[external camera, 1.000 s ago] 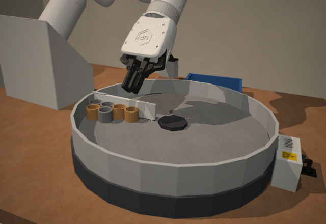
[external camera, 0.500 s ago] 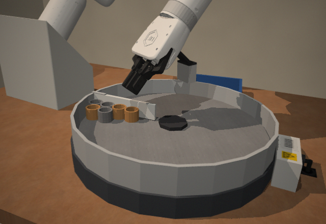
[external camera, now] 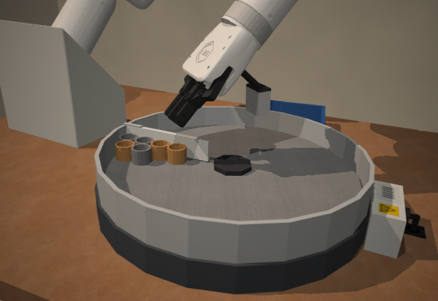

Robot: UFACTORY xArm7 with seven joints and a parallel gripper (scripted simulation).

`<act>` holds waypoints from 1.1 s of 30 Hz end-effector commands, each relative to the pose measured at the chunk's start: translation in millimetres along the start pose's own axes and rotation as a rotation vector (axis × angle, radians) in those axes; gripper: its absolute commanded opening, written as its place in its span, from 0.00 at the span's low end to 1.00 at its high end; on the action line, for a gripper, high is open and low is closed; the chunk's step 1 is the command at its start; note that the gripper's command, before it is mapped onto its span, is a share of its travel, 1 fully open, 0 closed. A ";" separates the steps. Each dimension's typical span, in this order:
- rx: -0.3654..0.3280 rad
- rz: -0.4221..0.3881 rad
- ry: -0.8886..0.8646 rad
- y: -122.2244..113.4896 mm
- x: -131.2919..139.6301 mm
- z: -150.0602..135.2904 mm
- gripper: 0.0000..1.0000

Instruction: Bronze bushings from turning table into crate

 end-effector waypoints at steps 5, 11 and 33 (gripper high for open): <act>-0.004 0.000 0.010 -1.5 1.0 1.5 0.10; -0.004 0.000 0.010 -1.5 1.0 1.5 0.10; -0.002 -0.001 0.014 0.3 3.0 6.6 0.10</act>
Point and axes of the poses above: the point where the finger pads meet when closed, its own y axis out along the fingers, its own z axis across the jaws, x = y × z, the point moved 5 cm from there along -y, back along the fingers, and after that the axes turned 2 degrees about y, right-handed, at the moved point
